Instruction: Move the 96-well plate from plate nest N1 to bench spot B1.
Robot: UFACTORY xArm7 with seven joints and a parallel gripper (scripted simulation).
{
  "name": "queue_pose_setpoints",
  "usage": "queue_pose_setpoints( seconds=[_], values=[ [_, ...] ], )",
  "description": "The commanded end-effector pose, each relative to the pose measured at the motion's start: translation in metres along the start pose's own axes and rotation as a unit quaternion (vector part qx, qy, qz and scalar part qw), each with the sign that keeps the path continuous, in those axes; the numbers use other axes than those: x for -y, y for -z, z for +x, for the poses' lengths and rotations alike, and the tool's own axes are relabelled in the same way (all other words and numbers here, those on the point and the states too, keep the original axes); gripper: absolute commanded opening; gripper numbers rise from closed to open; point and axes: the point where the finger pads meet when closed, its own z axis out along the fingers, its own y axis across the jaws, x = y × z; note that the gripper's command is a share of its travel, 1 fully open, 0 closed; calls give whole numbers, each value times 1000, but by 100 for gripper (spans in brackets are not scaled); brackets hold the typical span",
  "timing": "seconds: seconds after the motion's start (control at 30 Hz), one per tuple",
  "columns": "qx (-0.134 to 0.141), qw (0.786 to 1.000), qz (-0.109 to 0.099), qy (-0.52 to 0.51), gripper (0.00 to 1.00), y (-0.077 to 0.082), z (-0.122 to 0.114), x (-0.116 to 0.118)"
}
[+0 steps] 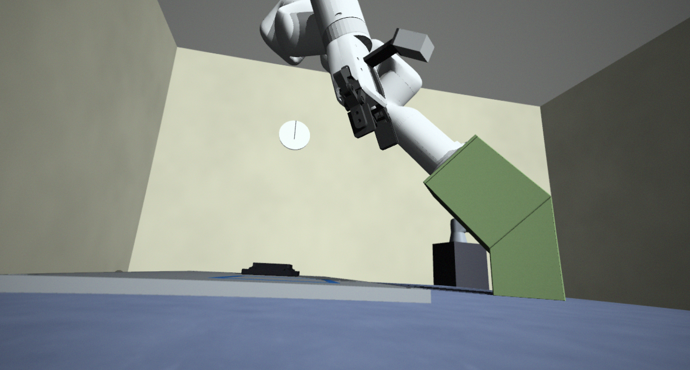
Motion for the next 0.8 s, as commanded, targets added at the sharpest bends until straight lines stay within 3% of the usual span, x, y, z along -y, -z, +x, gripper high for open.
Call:
queue_pose_setpoints(
  seconds=[0.0, 0.5, 0.77],
  values=[
    [-16, 998, -2, -58, 100, -1, -10, 0],
    [-64, 962, 9, -266, 100, -3, -33, 0],
    [-87, 917, 17, -389, 100, -6, -59, 1]
  ],
)
